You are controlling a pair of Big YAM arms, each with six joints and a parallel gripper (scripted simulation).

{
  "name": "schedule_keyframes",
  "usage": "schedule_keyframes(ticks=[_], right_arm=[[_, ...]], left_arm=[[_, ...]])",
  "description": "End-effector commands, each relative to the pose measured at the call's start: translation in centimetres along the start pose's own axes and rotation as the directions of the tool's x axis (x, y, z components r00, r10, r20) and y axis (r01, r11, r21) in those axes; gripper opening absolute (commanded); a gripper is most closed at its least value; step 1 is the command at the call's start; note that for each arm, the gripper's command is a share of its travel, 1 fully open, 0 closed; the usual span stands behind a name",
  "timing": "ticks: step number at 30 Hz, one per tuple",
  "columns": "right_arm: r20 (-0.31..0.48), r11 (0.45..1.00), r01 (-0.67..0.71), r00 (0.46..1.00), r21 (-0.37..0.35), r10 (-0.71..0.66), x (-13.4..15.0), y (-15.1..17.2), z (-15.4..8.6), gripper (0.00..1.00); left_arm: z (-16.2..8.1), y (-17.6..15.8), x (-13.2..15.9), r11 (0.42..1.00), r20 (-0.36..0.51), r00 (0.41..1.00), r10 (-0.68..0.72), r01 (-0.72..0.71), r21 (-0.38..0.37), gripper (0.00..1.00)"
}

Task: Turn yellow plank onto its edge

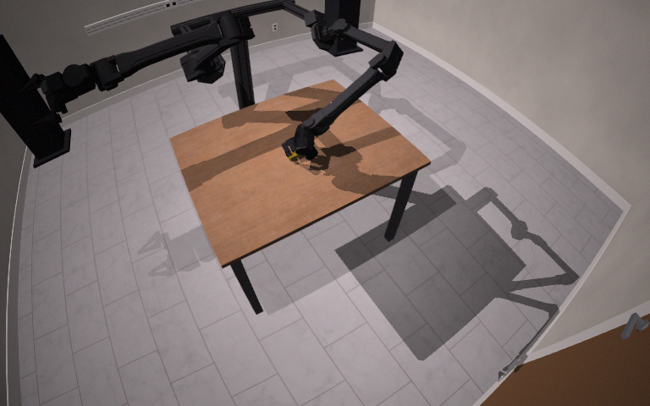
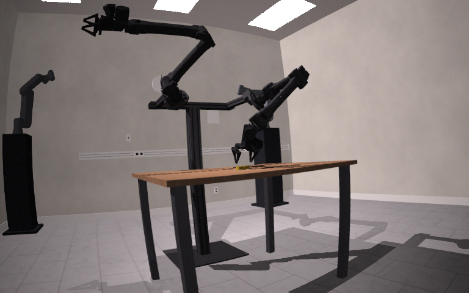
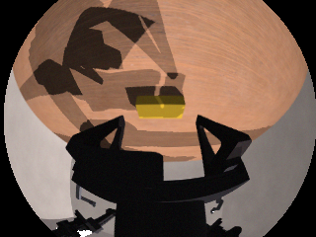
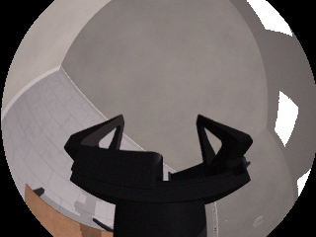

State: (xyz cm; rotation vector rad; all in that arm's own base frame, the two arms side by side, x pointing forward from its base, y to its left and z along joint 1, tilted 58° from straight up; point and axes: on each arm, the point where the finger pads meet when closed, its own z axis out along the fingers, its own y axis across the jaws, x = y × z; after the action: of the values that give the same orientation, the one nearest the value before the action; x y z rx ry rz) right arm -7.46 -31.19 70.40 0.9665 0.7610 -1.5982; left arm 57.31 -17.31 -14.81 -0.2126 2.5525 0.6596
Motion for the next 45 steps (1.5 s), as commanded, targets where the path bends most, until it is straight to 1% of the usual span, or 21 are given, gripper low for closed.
schedule_keyframes(ticks=[1, 18, 19, 21, 28, 31, 32, 33, 35, 36, 38, 39, 43, 44, 45], right_arm=[[-0.011, 1.000, 0.015, 1.000, 0.019, -0.015, 0.3, -0.6, -0.5, 1.00], [-0.011, 1.000, 0.015, 1.000, 0.019, -0.015, 0.3, -0.6, -0.5, 1.00], [-0.011, 1.000, 0.015, 1.000, 0.019, -0.015, 0.3, -0.6, -0.5, 1.00], [-0.011, 1.000, 0.015, 1.000, 0.019, -0.015, 0.3, -0.6, -0.5, 1.00], [-0.011, 1.000, 0.015, 1.000, 0.019, -0.015, 0.3, -0.6, -0.5, 1.00], [-0.011, 1.000, 0.015, 1.000, 0.019, -0.015, 0.3, -0.6, -0.5, 1.00], [-0.011, 1.000, 0.015, 1.000, 0.019, -0.015, 0.3, -0.6, -0.5, 1.00], [-0.011, 1.000, 0.015, 1.000, 0.019, -0.015, 0.3, -0.6, -0.5, 1.00], [-0.011, 1.000, 0.015, 1.000, 0.019, -0.015, 0.3, -0.6, -0.5, 1.00], [-0.011, 1.000, 0.015, 1.000, 0.019, -0.015, 0.3, -0.6, -0.5, 1.00], [-0.011, 1.000, 0.015, 1.000, 0.019, -0.015, 0.3, -0.6, -0.5, 1.00], [-0.011, 1.000, 0.015, 1.000, 0.019, -0.015, 0.3, -0.6, -0.5, 1.00], [-0.011, 1.000, 0.015, 1.000, 0.019, -0.015, 0.3, -0.6, -0.5, 1.00], [-0.011, 1.000, 0.015, 1.000, 0.019, -0.015, 0.3, -0.6, -0.5, 1.00], [-0.011, 1.000, 0.015, 1.000, 0.019, -0.015, 0.3, -0.6, -0.5, 1.00]], left_arm=[[0.1, 0.0, 0.1, 1.000, -0.002, 1.000, 0.015, -0.015, 0.000, 1.00], [0.4, 0.1, 0.2, 1.000, -0.003, 1.000, 0.013, -0.013, -0.001, 1.00], [0.9, 0.2, 0.3, 1.000, -0.006, 1.000, 0.010, -0.010, -0.004, 1.00], [0.9, 0.2, 0.3, 1.000, -0.006, 1.000, 0.010, -0.010, -0.004, 1.00], [3.1, 0.4, 0.0, 1.000, -0.006, 1.000, 0.000, 0.000, -0.004, 1.00], [3.6, 0.4, 0.0, 1.000, -0.006, 1.000, 0.000, 0.000, -0.005, 1.00], [2.8, -0.5, 0.6, 1.000, 0.000, 1.000, 0.021, -0.021, 0.004, 1.00], [1.7, -1.2, 0.5, 0.999, 0.009, 0.999, 0.034, -0.034, 0.014, 1.00], [0.7, -1.2, -0.7, 0.999, 0.025, 0.999, 0.022, -0.023, 0.024, 1.00], [1.3, -0.5, -1.1, 1.000, 0.021, 1.000, 0.008, -0.008, 0.017, 1.00], [1.3, -0.5, -1.1, 1.000, 0.021, 1.000, 0.008, -0.008, 0.017, 1.00], [2.6, 0.2, -0.1, 1.000, -0.003, 1.000, 0.012, -0.012, -0.001, 1.00], [2.8, 0.2, 0.2, 1.000, -0.006, 1.000, 0.015, -0.015, -0.003, 1.00], [2.8, 0.2, 0.2, 1.000, -0.006, 1.000, 0.015, -0.015, -0.003, 0.66], [2.8, 0.2, 0.2, 1.000, -0.006, 1.000, 0.015, -0.015, -0.003, 0.66]])
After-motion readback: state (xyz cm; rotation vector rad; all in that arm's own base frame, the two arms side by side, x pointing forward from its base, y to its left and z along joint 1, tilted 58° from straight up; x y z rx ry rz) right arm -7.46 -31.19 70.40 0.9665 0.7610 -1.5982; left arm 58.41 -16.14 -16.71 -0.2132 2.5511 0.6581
